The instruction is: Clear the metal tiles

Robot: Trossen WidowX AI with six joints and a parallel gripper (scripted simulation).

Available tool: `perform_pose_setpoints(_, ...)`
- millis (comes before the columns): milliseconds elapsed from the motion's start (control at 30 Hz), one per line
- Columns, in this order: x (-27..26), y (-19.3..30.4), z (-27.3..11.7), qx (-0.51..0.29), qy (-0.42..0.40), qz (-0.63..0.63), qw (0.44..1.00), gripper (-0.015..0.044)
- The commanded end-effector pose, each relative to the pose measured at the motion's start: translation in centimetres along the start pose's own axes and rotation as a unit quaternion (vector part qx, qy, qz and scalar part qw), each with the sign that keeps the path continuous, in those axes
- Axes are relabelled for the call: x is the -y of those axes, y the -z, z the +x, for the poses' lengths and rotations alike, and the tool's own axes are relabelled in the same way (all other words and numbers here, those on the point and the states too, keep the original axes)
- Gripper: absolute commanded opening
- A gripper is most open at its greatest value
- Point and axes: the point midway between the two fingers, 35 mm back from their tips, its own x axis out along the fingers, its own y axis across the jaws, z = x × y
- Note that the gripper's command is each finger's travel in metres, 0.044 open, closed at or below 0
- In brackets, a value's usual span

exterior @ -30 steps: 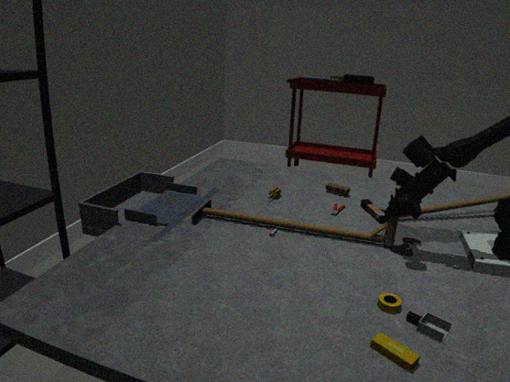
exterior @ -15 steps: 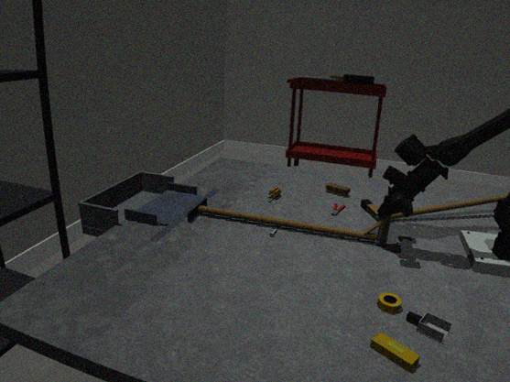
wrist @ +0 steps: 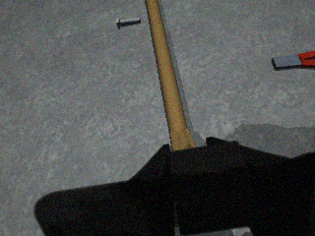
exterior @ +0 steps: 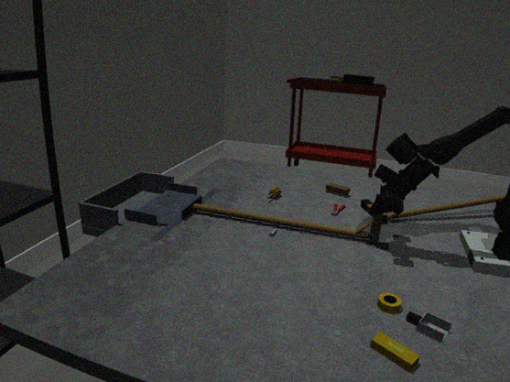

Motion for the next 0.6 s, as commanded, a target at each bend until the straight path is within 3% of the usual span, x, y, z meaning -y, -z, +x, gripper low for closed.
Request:
perform_pose_setpoints(0,0.0,-1.2,0.4,0.010,0.000,0.000,1.000,0.0000)
perform_pose_setpoints(567,0.0,-3.2,1.8,0.010,0.000,0.000,1.000,0.0000)
